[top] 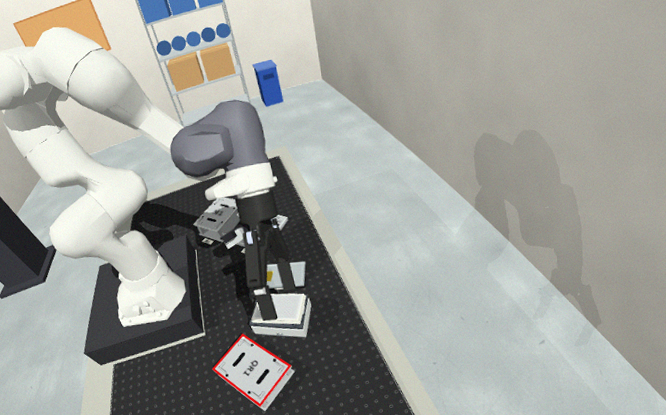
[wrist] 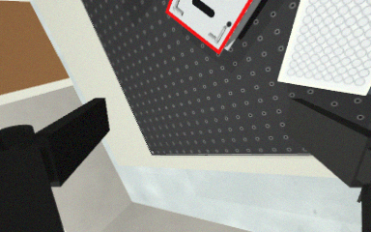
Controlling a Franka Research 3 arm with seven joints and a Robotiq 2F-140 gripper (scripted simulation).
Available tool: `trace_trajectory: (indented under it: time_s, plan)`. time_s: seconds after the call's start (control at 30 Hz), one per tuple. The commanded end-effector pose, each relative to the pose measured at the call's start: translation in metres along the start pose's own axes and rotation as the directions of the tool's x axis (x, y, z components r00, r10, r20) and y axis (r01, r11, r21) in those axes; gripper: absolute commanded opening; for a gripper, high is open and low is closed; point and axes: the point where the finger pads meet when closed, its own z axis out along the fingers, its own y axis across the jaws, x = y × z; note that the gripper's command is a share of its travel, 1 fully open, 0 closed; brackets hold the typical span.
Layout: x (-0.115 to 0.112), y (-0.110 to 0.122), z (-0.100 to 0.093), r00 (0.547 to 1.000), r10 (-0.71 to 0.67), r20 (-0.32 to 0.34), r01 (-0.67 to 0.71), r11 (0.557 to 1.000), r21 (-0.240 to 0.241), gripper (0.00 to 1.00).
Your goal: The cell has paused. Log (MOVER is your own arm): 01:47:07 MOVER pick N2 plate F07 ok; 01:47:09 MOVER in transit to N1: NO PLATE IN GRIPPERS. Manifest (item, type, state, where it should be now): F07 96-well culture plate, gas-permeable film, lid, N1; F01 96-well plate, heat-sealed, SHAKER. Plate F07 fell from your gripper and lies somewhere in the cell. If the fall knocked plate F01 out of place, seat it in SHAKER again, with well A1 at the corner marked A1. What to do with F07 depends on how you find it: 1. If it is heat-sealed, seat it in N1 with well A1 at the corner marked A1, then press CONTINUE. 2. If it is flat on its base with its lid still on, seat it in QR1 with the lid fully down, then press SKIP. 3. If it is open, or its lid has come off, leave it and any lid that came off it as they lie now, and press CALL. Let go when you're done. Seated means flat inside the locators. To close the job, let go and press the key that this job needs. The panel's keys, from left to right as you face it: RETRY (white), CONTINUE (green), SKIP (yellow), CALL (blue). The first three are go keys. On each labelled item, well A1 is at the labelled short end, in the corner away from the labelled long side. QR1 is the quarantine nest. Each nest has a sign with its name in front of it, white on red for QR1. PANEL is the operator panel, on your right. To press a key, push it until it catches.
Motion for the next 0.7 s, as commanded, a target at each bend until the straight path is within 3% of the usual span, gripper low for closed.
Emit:
trace_trajectory:
  time_s: [0.0,0.67]
  plan:
    - [0.003,-0.008,-0.008,0.999,-0.049,-0.017,0.049,0.999,-0.001,1.0]
    - [0.0,-0.021,-0.028,0.999,-0.049,-0.017,0.049,0.999,-0.001,1.0]
